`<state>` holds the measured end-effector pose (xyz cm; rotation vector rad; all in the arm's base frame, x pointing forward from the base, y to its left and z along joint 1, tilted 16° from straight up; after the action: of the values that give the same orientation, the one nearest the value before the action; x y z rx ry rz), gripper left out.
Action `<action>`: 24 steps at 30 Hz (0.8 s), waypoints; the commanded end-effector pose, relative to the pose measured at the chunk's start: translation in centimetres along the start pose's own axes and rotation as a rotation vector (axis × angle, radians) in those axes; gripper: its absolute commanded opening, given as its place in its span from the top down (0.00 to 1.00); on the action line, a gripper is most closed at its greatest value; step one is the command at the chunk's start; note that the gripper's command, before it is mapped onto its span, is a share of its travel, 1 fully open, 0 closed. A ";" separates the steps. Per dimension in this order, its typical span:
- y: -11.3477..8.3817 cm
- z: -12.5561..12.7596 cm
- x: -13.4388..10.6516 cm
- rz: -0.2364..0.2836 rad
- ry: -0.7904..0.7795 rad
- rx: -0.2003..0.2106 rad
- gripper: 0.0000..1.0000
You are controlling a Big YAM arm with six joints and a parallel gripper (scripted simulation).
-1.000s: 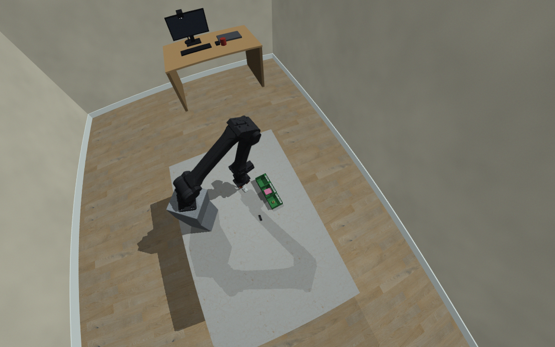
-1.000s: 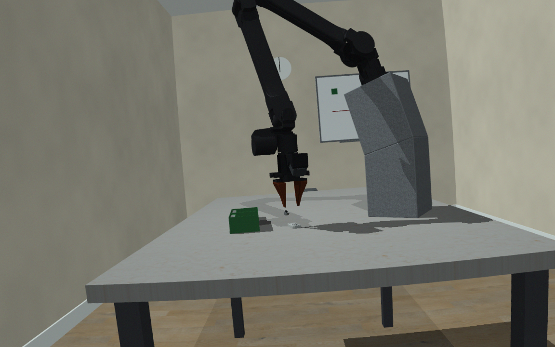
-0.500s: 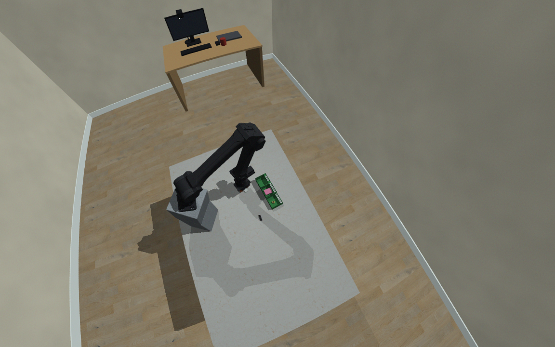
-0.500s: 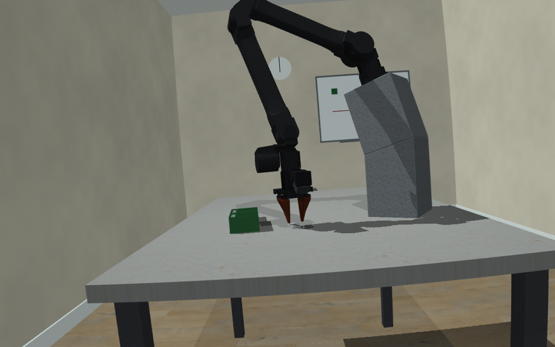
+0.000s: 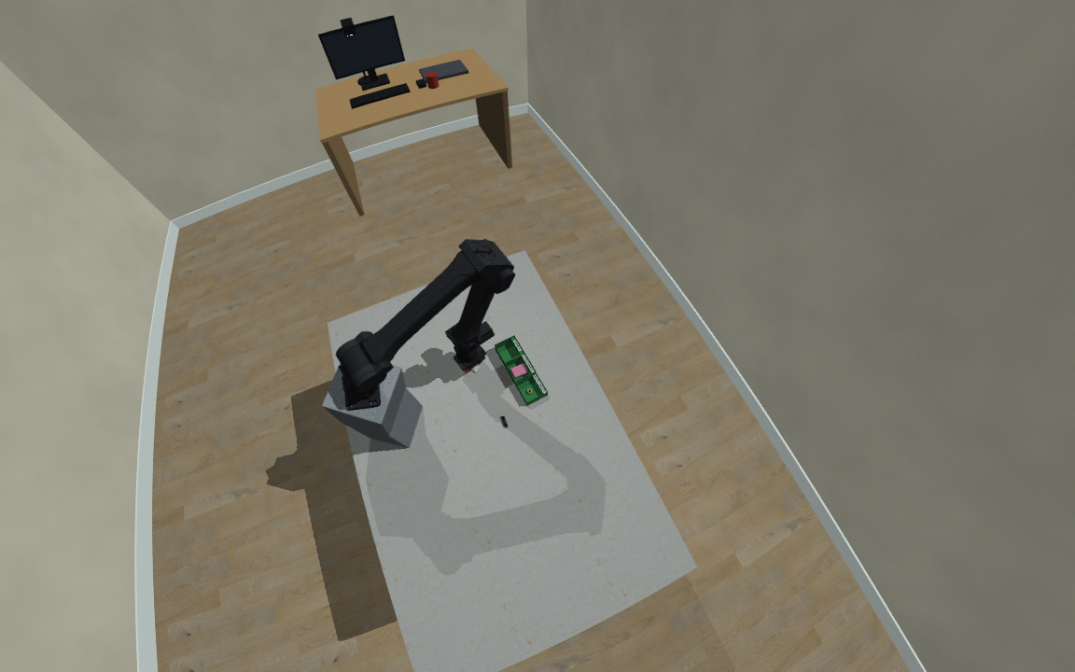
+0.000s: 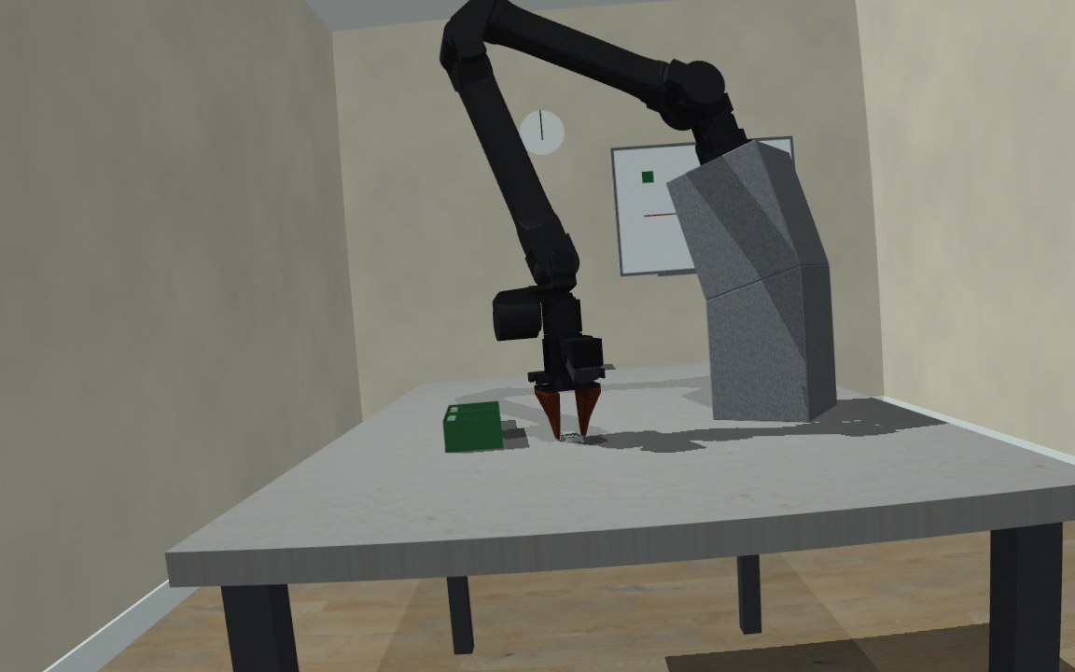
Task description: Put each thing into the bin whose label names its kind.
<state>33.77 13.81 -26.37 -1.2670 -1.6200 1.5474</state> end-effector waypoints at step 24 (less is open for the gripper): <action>-0.2 -0.2 -0.2 -0.003 -0.003 0.001 0.80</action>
<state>34.03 13.76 -26.47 -1.2665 -1.6204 1.5487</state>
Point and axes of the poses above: the point where the finger pads meet when closed, its own y axis out along the fingers, its own z axis across the jaws, x = y × z, the point moved 7 cm from there along -y, back along the fingers, and after that the axes turned 2 degrees about y, right-handed, at the moved point
